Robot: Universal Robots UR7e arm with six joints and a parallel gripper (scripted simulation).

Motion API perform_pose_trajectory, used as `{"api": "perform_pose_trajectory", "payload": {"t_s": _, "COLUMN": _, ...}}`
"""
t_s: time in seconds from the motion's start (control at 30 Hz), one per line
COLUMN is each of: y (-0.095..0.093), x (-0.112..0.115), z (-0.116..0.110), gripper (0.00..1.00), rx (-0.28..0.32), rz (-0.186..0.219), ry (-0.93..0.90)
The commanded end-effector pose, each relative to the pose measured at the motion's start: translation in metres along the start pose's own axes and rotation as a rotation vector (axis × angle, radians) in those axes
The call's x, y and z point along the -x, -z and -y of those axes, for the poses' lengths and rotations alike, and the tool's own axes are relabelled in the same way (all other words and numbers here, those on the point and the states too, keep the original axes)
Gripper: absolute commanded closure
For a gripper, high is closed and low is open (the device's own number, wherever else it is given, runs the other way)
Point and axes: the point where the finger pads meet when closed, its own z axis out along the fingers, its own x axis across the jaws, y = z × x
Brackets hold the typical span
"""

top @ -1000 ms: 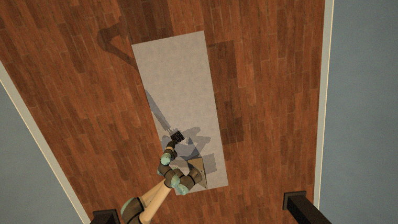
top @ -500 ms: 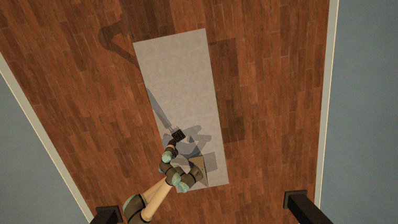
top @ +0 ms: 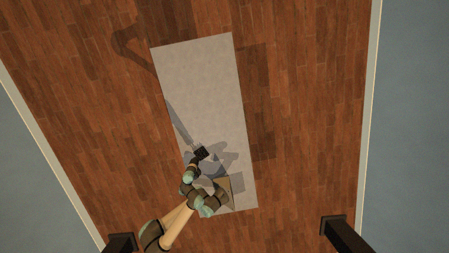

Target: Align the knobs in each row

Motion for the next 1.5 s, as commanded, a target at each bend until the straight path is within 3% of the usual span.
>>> {"api": "perform_pose_trajectory", "payload": {"t_s": 0.0, "y": 0.0003, "x": 0.0002, "z": -0.0003, "gripper": 0.70, "rx": 0.001, "rz": 0.001, "ry": 0.008}}
{"api": "perform_pose_trajectory", "payload": {"t_s": 0.63, "y": 0.0003, "x": 0.0002, "z": -0.0003, "gripper": 0.70, "rx": 0.001, "rz": 0.001, "ry": 0.116}}
{"api": "perform_pose_trajectory", "payload": {"t_s": 1.47, "y": 0.0003, "x": 0.0002, "z": -0.0003, "gripper": 0.70, "rx": 0.001, "rz": 0.001, "ry": 0.479}}
